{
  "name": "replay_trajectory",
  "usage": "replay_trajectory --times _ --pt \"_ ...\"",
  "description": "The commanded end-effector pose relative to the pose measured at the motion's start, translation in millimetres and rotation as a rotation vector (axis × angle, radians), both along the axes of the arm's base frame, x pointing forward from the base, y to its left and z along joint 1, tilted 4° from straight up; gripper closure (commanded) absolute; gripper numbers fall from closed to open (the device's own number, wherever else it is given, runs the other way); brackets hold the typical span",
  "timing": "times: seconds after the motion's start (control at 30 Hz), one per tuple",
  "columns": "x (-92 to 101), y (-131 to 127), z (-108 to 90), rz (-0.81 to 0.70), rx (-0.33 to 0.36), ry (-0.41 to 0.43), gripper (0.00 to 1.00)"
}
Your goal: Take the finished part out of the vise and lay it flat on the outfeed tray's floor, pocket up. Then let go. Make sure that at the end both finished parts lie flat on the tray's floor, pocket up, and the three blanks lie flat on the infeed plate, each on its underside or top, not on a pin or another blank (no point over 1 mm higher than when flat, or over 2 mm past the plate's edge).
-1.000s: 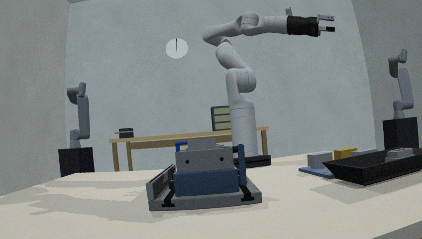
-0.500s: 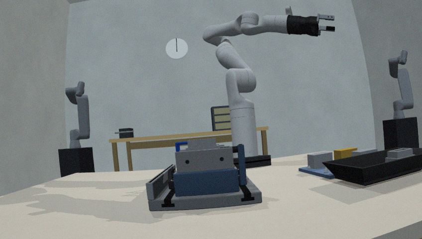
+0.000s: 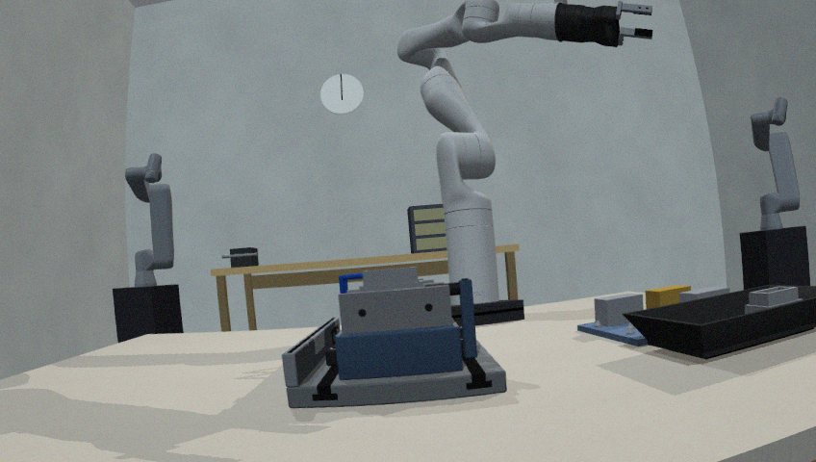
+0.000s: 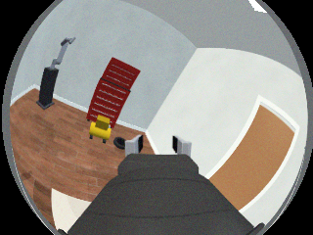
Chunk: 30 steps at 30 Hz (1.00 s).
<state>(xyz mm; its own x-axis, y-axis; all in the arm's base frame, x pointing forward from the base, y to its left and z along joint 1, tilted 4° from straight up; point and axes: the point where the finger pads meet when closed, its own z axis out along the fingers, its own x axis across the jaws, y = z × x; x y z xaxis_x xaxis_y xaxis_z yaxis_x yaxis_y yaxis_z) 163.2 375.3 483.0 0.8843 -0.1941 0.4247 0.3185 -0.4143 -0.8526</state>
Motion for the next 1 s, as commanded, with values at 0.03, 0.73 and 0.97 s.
replay_trajectory --times 0.03,0.73,0.97 --pt "51.1 0 -1.1 -0.012 -0.033 0.034 0.0" --pt "227.4 -77 -75.7 -0.052 -0.293 0.072 0.0" --pt "267.8 -116 -115.6 -0.06 -0.398 0.1 0.0"
